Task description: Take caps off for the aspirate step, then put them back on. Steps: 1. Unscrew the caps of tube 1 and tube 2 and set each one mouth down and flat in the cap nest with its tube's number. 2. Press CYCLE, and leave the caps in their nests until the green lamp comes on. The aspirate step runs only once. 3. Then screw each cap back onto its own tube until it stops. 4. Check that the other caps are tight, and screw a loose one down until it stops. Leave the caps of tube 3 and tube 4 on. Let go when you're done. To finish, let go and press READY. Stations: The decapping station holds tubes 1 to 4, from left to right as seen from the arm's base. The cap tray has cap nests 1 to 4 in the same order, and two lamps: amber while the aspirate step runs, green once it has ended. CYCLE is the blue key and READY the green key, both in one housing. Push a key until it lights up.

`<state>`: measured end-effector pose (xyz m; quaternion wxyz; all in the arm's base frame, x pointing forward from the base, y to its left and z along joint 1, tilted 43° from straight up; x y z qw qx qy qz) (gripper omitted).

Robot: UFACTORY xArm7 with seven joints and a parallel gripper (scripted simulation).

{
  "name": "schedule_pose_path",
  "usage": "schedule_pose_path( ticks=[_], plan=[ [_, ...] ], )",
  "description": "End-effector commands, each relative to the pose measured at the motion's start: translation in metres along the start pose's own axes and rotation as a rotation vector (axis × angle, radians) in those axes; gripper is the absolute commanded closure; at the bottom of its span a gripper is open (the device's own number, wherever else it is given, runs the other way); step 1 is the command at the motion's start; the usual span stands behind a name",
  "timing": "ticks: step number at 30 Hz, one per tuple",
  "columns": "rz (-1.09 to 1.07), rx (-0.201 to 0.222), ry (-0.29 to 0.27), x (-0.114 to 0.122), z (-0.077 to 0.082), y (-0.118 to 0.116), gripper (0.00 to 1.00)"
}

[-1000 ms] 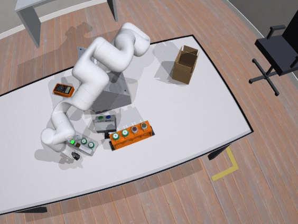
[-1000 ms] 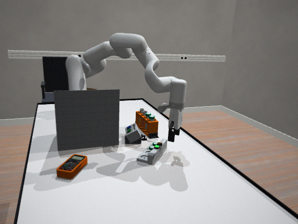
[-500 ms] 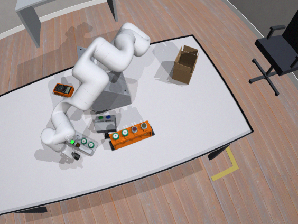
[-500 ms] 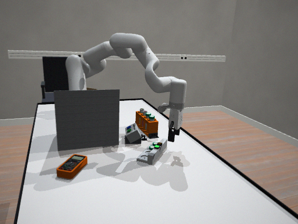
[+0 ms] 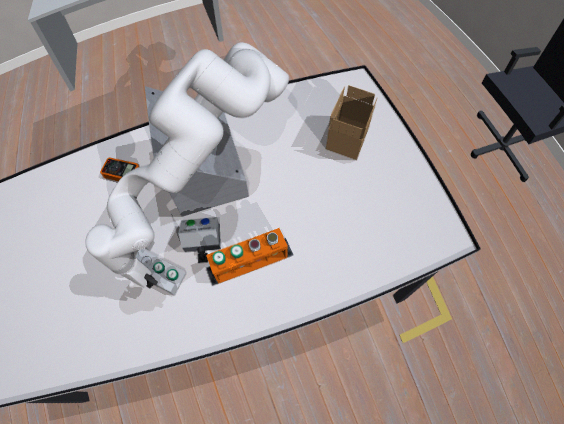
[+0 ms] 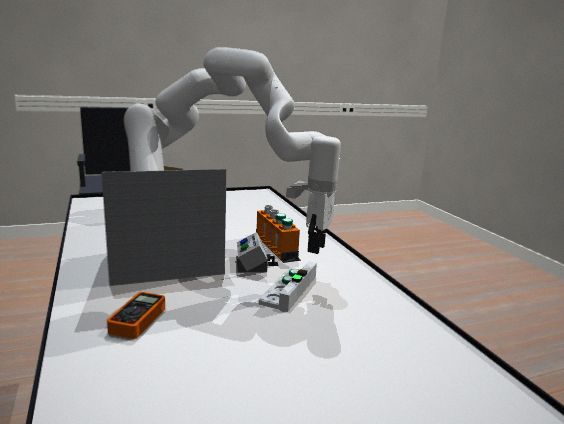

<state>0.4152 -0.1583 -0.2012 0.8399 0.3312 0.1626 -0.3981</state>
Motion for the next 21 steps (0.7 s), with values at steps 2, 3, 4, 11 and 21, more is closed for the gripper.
schedule_pose_path(
  ticks=[2, 3, 4, 11, 21],
  plan=[
    [0.0, 0.0, -0.017, -0.034, 0.025, 0.008, 0.54],
    [0.0, 0.0, -0.017, -0.041, 0.029, 0.009, 0.54],
    [0.0, 0.0, -0.017, -0.048, 0.033, 0.011, 0.54],
    [0.0, 0.0, -0.017, -0.068, 0.045, 0.016, 0.54],
    [0.0, 0.0, -0.017, -0.068, 0.02, 0.016, 0.54]
  ],
)
Point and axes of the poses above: the point where the finger pads meet when closed, its own z axis back along the fingers, its own y axis across the jaws, x = y × z, the point moved 3 cm from there along z, back along the fingers, and after that the axes turned 9 degrees about -z, right-handed, at the moved point
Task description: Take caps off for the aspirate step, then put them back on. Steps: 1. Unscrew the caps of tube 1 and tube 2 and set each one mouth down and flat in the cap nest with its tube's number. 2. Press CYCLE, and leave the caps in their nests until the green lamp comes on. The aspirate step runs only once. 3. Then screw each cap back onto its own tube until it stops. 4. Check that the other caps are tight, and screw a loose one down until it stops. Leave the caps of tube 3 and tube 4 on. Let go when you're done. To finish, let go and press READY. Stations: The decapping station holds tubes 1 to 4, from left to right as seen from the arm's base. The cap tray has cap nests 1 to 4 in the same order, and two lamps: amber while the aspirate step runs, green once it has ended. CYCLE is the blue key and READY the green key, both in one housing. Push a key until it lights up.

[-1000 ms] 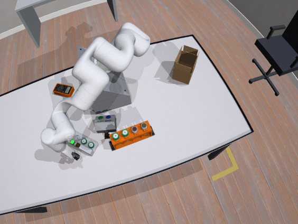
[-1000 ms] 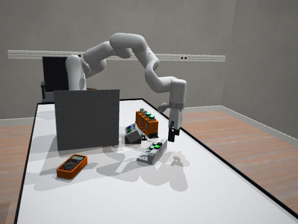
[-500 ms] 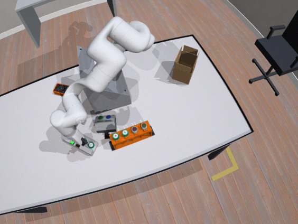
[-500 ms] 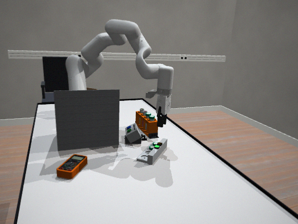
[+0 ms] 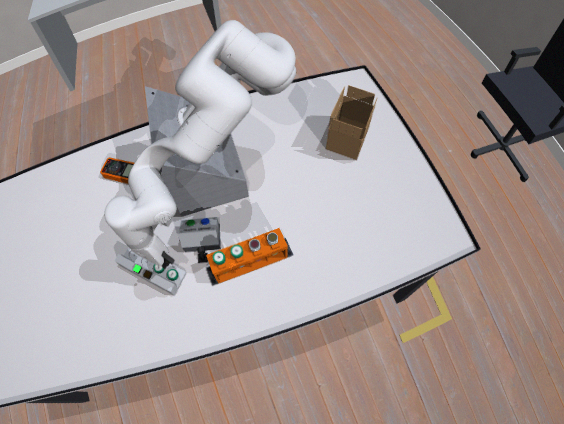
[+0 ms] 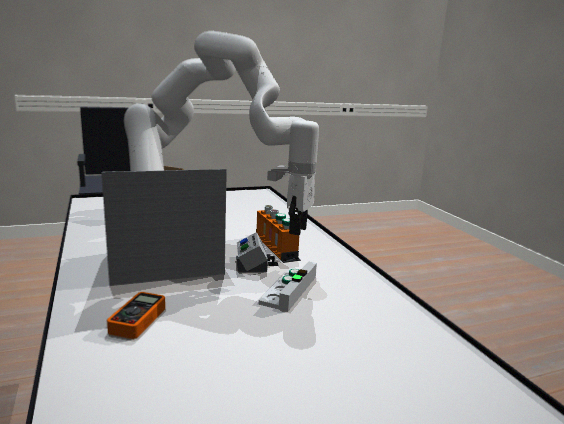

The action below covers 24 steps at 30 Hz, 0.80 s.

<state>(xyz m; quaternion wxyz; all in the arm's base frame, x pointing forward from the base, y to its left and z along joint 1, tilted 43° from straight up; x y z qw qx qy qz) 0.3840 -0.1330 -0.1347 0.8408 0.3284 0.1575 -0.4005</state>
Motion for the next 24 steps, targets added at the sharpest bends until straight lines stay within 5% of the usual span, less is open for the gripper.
schedule_pose_path(
  ticks=[1, 24],
  plan=[
    [0.0, 0.0, -0.004, 0.001, -0.011, 0.0, 0.54],
    [0.001, 0.0, -0.004, 0.002, -0.111, 0.0, 0.54]
  ],
)
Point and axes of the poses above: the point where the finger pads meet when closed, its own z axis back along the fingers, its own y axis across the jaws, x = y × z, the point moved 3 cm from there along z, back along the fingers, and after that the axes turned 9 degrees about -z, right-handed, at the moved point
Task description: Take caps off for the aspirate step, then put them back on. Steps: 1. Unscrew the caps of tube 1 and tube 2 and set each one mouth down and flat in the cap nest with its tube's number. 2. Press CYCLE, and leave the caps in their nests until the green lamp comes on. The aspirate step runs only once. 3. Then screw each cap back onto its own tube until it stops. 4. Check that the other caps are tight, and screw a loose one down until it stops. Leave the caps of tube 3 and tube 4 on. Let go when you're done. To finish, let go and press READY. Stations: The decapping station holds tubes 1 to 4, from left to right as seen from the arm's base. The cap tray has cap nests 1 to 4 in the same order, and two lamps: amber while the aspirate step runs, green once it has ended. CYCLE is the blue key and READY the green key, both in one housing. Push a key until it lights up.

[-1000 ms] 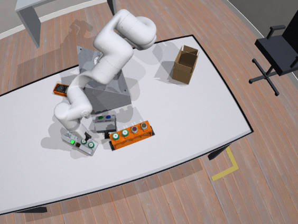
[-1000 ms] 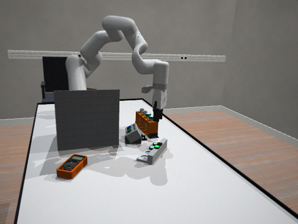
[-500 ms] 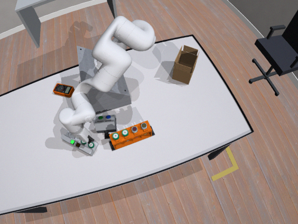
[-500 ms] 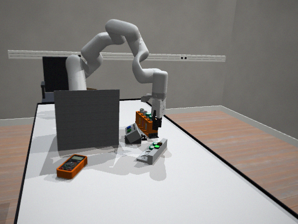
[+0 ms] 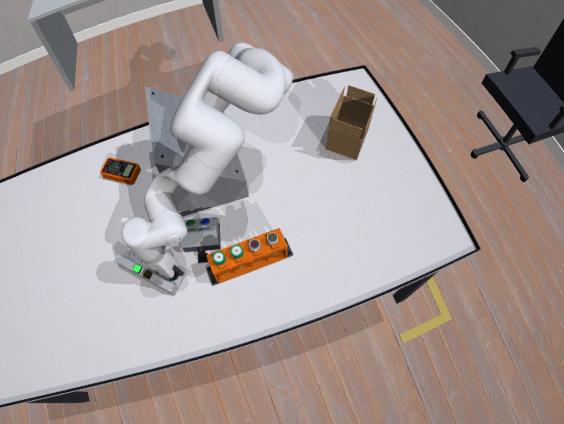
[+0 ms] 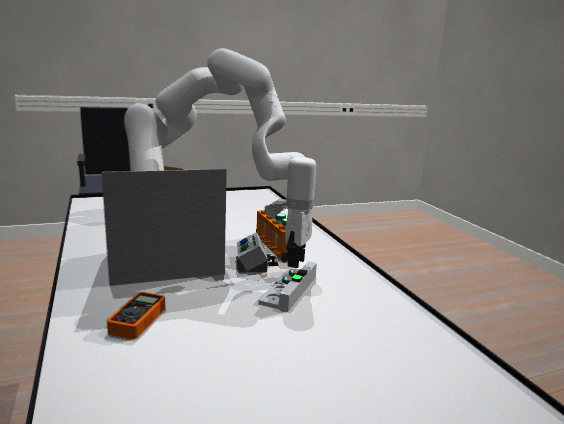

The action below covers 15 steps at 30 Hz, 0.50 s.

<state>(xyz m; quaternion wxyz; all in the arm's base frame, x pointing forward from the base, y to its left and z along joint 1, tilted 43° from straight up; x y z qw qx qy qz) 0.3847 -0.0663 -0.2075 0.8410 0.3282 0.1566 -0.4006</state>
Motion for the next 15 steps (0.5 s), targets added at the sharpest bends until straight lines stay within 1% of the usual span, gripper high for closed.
schedule_pose_path(
  ticks=[1, 15],
  plan=[
    [0.0, 0.0, -0.002, 0.0013, -0.0165, -0.0001, 0.54],
    [0.0, 0.0, -0.002, 0.0011, -0.0195, -0.0001, 0.54]
  ],
)
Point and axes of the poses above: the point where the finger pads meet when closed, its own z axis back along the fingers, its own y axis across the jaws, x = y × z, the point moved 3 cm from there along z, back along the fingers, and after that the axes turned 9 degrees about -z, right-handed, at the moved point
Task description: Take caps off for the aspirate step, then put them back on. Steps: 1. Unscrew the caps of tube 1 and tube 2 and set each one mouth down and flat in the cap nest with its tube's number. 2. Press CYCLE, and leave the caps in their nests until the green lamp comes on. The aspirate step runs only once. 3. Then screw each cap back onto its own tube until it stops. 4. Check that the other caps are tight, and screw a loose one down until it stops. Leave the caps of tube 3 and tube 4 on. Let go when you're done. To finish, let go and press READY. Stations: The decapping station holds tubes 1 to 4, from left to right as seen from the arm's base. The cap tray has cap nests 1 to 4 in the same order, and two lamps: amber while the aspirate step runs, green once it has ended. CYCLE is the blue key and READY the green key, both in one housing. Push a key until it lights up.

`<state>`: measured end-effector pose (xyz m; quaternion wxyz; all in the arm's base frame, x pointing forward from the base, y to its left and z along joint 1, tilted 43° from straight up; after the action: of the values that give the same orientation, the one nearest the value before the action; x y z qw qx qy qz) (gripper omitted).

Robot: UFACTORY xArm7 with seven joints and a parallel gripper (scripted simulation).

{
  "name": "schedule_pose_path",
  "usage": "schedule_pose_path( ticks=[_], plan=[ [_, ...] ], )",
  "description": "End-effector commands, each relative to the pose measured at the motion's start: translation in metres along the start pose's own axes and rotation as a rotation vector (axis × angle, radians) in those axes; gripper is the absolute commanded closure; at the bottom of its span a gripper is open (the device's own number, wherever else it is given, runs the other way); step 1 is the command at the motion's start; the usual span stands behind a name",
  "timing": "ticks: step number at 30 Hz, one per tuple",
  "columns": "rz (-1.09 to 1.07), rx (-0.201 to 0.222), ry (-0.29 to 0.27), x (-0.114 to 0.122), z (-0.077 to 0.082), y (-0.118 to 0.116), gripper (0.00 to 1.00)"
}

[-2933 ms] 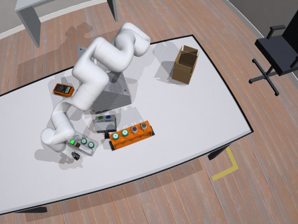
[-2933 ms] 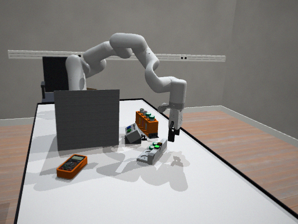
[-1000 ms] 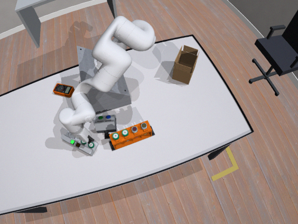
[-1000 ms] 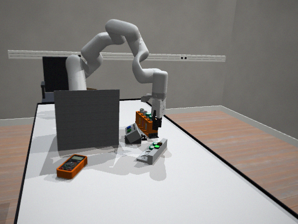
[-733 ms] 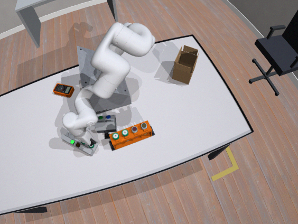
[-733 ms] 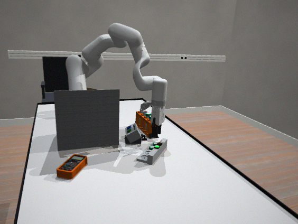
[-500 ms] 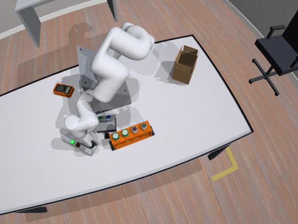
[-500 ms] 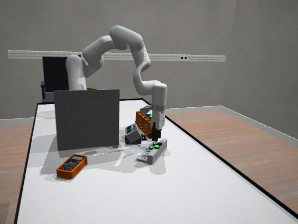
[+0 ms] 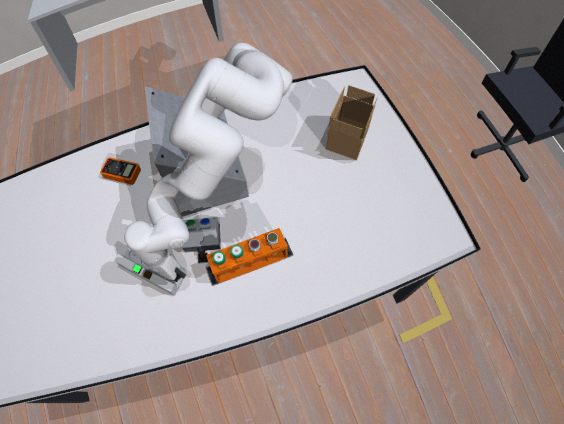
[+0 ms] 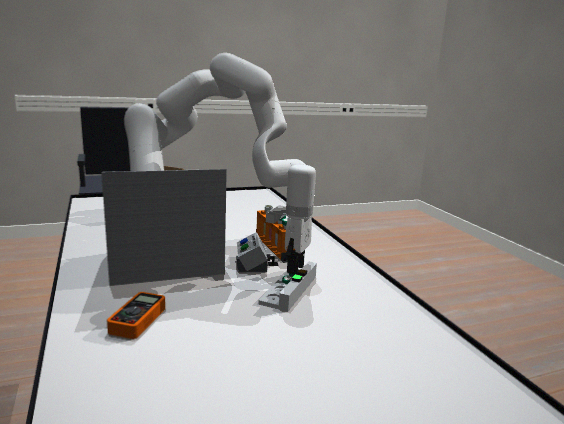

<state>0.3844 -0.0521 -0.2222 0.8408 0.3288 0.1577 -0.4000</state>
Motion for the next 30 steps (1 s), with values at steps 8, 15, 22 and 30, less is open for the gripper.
schedule_pose_path(
  ticks=[8, 15, 22, 30],
  plan=[
    [0.0, 0.0, -0.005, 0.0014, -0.0031, -0.0002, 0.54],
    [0.0, 0.0, -0.005, 0.0014, -0.0056, -0.0002, 0.54],
    [0.0, 0.0, -0.005, 0.0014, -0.0061, -0.0002, 1.0],
    [0.0, 0.0, -0.005, 0.0015, -0.006, -0.0002, 1.0]
  ],
)
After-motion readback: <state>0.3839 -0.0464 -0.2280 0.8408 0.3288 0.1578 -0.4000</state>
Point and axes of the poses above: the point where the finger pads meet when closed, its own z axis back along the fingers, its own y axis across the jaws, x = y × z, the point moved 3 cm from there along z, back along the fingers, and after that the axes turned 9 degrees about -z, right-handed, at the moved point
